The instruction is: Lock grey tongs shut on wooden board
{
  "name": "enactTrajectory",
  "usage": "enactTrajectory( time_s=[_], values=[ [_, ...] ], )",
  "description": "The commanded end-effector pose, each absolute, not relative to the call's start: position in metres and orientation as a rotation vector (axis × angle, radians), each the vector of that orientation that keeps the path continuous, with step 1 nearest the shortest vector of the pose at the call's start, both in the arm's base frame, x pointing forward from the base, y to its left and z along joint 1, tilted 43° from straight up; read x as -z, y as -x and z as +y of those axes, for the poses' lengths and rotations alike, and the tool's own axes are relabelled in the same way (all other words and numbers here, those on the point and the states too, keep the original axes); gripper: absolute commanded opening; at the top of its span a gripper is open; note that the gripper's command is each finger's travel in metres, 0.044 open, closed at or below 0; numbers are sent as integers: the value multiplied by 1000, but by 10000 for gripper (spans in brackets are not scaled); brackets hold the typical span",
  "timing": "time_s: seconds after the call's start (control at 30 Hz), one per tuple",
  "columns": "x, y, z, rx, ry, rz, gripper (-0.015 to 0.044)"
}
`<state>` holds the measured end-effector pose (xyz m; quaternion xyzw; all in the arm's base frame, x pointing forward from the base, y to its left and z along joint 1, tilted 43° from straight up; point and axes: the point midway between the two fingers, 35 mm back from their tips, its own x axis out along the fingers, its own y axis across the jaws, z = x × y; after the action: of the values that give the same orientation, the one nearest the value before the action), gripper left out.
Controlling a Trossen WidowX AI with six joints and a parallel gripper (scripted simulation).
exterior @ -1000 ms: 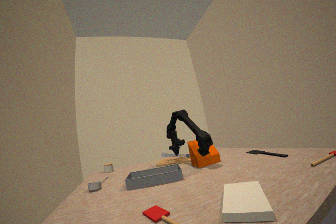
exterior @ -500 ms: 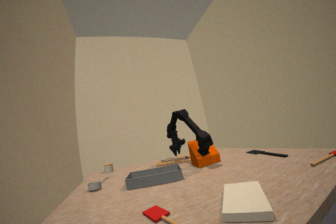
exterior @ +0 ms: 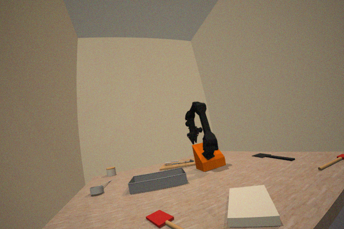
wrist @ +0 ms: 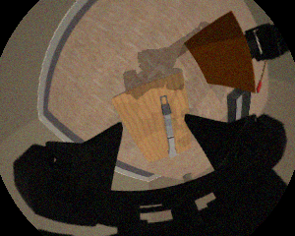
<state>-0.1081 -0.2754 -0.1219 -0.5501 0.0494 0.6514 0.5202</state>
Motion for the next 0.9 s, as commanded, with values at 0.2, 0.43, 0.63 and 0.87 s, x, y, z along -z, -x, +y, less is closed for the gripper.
enactTrajectory(
  time_s=[0.2,0.43,0.63,0.87],
  values=[
    [105,115,-273,-1567,1310,81,440],
    [76,118,-299,-1562,1315,98,440],
    [76,118,-299,-1562,1315,98,440],
    [76,118,-299,-1562,1315,98,440]
  ],
)
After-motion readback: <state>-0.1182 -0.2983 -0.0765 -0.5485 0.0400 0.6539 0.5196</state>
